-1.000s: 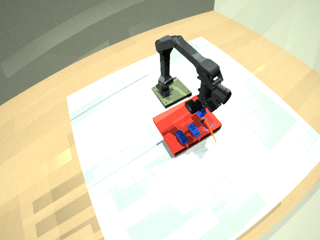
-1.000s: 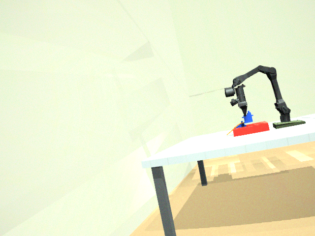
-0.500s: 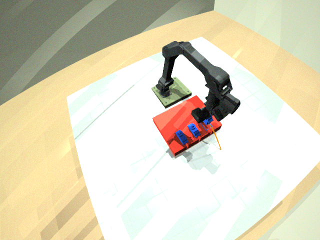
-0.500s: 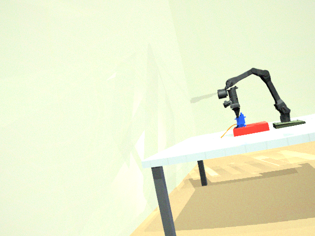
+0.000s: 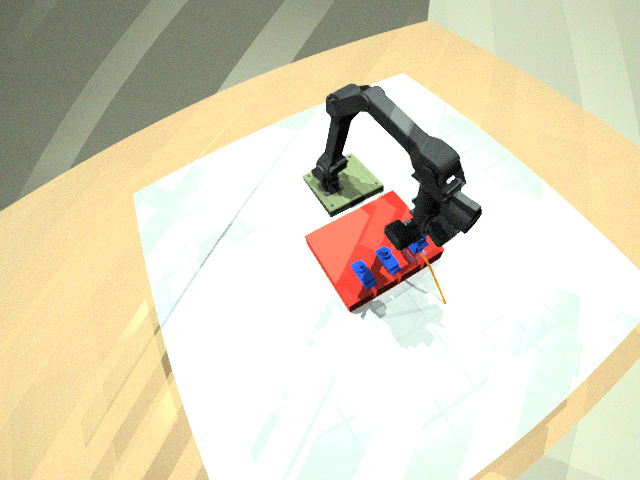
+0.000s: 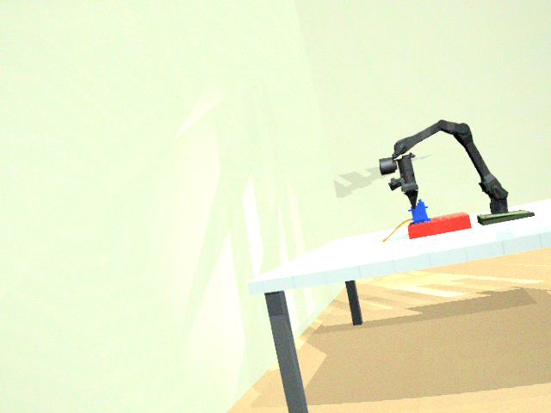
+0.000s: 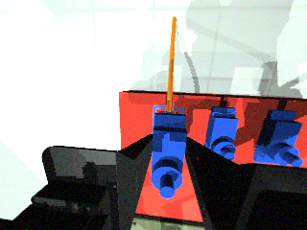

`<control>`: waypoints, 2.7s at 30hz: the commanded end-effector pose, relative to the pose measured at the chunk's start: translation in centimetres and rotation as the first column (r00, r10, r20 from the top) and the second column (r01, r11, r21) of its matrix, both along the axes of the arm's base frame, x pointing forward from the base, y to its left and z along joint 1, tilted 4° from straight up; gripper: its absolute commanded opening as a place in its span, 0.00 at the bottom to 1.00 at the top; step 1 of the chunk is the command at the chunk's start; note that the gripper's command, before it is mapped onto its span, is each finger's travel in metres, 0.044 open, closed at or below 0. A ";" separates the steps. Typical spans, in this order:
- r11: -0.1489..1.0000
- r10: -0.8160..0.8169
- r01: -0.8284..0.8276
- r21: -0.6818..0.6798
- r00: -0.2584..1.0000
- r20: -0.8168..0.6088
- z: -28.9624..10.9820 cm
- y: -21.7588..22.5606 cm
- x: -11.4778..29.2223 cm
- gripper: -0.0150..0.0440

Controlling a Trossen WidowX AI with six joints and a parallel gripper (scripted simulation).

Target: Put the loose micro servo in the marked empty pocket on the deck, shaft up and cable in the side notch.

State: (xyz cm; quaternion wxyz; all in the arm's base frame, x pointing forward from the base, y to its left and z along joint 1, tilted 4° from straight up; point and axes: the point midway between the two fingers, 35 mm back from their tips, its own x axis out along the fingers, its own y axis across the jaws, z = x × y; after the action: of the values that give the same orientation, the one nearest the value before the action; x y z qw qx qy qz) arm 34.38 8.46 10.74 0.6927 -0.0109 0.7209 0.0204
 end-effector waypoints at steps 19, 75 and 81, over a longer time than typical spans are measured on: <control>1.000 0.003 -0.003 -0.003 1.000 -0.002 -1.3 -0.1 -0.1 0.25; 1.000 0.003 -0.003 -0.003 1.000 -0.002 -5.4 0.0 -0.2 0.25; 1.000 0.003 -0.003 -0.003 1.000 -0.002 -5.9 0.0 -0.3 0.25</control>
State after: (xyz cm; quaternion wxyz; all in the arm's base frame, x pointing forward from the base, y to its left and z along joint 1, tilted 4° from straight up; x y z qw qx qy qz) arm 34.17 8.44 5.23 0.6919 -0.0124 0.7216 0.0207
